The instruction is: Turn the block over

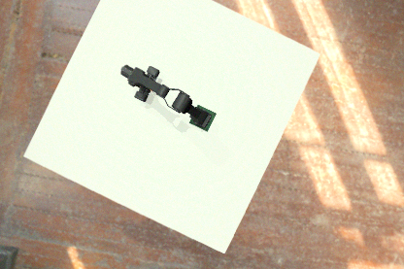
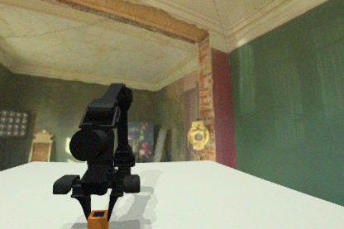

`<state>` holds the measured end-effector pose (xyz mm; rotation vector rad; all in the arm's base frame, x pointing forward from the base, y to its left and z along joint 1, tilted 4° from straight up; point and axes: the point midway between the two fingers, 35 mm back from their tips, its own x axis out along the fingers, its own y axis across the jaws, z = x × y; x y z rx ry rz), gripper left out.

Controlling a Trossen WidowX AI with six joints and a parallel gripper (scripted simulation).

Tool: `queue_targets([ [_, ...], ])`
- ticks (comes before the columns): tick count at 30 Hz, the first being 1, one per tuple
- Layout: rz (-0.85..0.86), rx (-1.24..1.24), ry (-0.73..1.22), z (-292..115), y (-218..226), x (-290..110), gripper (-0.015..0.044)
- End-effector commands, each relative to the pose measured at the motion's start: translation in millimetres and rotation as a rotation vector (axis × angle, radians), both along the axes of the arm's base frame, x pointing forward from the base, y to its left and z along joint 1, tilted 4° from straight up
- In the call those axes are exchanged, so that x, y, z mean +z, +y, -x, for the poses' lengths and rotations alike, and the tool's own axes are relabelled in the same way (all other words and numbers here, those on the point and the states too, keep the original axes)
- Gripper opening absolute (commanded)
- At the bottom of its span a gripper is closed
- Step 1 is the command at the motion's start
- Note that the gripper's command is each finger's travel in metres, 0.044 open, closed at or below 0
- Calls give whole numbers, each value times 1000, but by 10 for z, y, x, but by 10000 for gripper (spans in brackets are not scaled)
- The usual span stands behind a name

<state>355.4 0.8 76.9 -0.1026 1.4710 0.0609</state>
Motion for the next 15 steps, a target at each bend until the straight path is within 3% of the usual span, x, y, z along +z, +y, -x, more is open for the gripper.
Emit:
queue_targets([
  [1, 2, -1, -3, 5, 1, 140, 0],
  [15, -7, 0, -73, 10, 3, 264, 0],
])
